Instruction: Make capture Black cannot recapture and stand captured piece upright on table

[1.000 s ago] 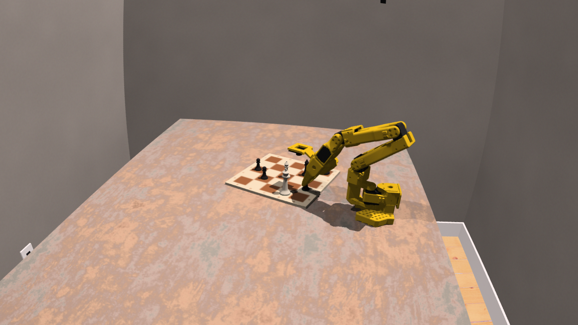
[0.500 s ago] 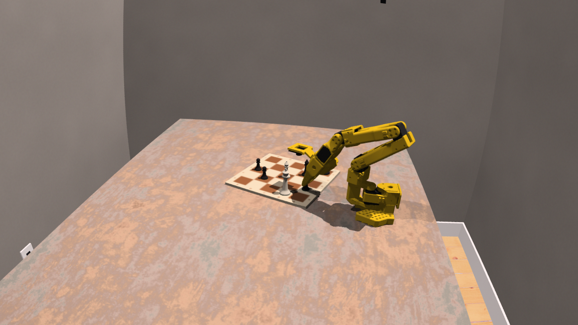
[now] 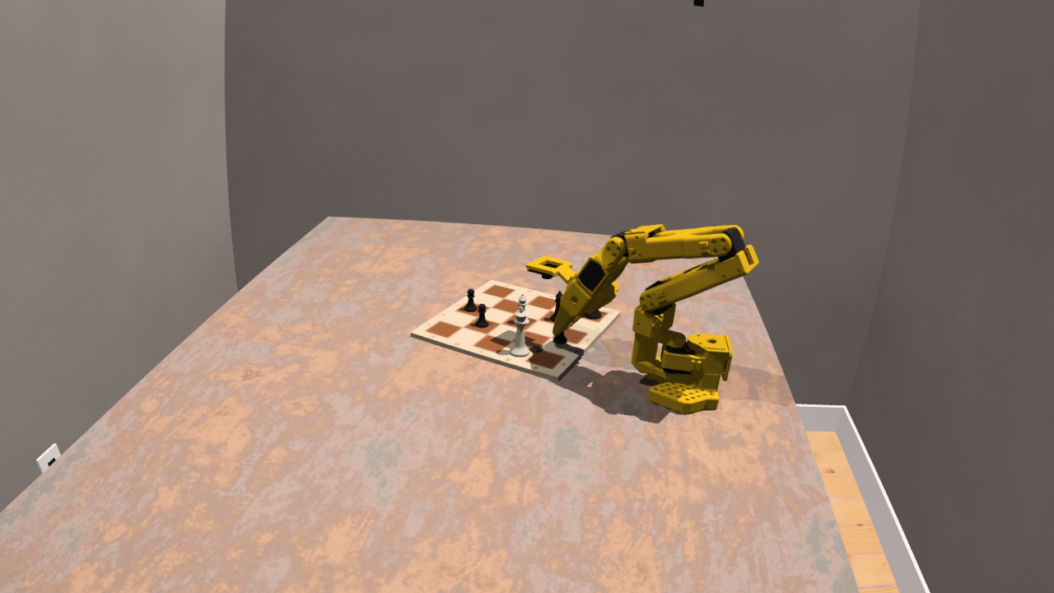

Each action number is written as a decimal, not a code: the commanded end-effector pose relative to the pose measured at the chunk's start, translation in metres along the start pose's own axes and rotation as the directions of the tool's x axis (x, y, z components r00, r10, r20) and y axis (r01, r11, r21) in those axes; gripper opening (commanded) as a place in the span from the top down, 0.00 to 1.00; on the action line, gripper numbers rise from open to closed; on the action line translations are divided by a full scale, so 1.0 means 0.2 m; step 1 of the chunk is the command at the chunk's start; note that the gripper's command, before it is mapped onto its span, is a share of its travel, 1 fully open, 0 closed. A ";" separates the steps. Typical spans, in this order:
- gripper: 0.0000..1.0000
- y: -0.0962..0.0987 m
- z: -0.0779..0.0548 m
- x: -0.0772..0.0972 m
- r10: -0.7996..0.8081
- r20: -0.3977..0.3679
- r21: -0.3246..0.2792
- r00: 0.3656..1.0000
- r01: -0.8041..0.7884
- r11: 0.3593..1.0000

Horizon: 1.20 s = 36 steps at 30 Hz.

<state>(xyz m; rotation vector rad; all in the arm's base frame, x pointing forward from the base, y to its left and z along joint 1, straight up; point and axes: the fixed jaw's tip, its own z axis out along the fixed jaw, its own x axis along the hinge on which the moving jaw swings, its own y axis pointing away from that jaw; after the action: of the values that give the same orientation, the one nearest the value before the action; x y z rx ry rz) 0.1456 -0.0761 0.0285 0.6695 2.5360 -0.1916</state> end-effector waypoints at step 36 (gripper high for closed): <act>1.00 -0.01 -0.27 -0.16 0.004 0.010 0.005 1.000 -0.004 1.000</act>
<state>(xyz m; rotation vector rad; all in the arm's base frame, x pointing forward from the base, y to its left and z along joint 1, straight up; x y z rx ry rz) 0.1454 -0.0762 0.0907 0.6659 2.5215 -0.1973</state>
